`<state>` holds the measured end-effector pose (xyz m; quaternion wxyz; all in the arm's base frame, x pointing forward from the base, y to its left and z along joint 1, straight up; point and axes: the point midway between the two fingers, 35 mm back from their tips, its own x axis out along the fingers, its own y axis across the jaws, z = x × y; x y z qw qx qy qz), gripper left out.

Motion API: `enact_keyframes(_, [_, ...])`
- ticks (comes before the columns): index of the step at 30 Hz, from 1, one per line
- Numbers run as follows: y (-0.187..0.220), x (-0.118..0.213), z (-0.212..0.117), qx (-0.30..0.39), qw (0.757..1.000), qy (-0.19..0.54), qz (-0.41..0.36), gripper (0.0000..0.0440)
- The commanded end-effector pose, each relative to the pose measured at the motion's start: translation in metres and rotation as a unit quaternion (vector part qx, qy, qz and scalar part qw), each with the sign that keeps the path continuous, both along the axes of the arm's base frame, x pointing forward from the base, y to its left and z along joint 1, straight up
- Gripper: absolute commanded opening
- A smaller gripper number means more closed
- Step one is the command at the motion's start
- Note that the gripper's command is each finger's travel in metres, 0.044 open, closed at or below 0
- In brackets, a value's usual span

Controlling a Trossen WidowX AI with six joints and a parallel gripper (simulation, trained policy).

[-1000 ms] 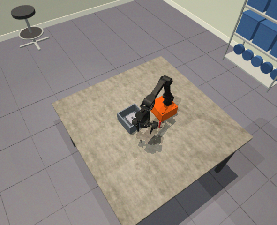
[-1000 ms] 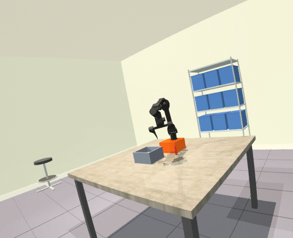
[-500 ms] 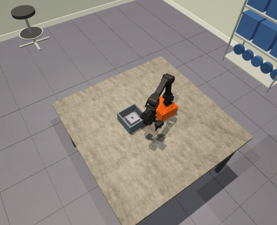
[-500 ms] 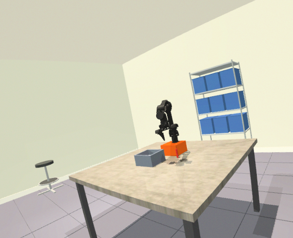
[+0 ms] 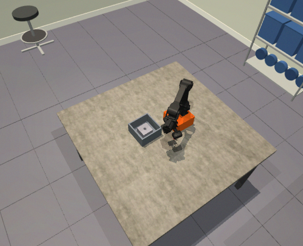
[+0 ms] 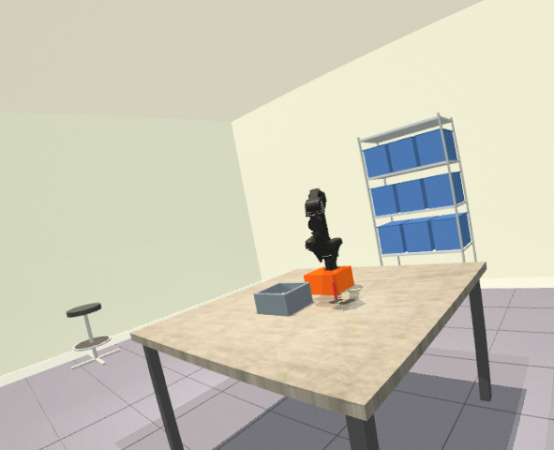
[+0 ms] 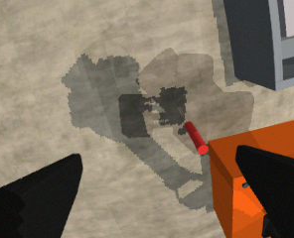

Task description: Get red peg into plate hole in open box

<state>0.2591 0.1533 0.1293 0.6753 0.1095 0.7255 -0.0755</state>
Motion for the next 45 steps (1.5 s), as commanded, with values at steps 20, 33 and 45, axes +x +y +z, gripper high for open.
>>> enact_keyframes(20, [-0.028,-0.074,-0.045,-0.161,0.966,0.072,-0.190,0.0440])
enact_keyframes(33, [-0.035,-0.081,-0.088,-0.185,0.958,0.065,-0.210,0.0440])
enact_keyframes(45, [-0.040,-0.081,-0.137,-0.183,0.957,0.037,-0.223,0.0440])
